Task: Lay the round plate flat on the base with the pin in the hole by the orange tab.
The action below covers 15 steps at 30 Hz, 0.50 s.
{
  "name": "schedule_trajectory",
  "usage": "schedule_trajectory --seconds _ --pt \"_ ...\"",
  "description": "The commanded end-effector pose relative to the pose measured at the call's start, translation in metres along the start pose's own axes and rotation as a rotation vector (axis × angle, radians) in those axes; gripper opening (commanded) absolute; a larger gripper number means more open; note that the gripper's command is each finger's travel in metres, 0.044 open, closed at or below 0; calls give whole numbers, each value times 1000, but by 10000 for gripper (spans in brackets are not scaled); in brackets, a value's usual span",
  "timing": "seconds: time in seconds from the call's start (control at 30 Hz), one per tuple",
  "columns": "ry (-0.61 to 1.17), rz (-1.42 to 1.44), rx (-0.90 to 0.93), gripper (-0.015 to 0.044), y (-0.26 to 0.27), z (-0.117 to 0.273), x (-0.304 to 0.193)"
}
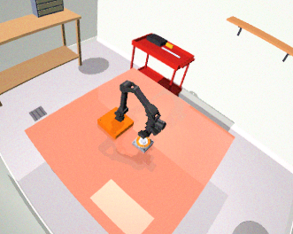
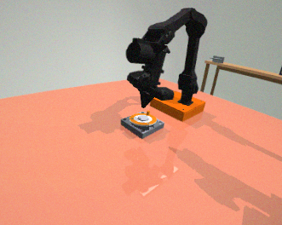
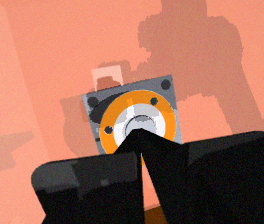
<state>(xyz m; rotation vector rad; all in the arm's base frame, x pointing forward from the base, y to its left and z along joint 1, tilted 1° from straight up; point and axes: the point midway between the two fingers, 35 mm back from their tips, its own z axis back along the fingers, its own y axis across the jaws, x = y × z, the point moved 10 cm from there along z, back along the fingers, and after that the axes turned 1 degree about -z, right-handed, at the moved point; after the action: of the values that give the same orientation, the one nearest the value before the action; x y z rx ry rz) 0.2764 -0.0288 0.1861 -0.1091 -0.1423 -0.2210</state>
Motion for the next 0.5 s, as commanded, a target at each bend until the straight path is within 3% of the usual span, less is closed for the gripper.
schedule_trajectory --seconds 0.0,0.17,0.47 --pt "39 24 30 0 -23 0 -13" --pt "104 48 85 0 -62 -3 -40" --pt "105 49 88 0 -62 -21 -42"
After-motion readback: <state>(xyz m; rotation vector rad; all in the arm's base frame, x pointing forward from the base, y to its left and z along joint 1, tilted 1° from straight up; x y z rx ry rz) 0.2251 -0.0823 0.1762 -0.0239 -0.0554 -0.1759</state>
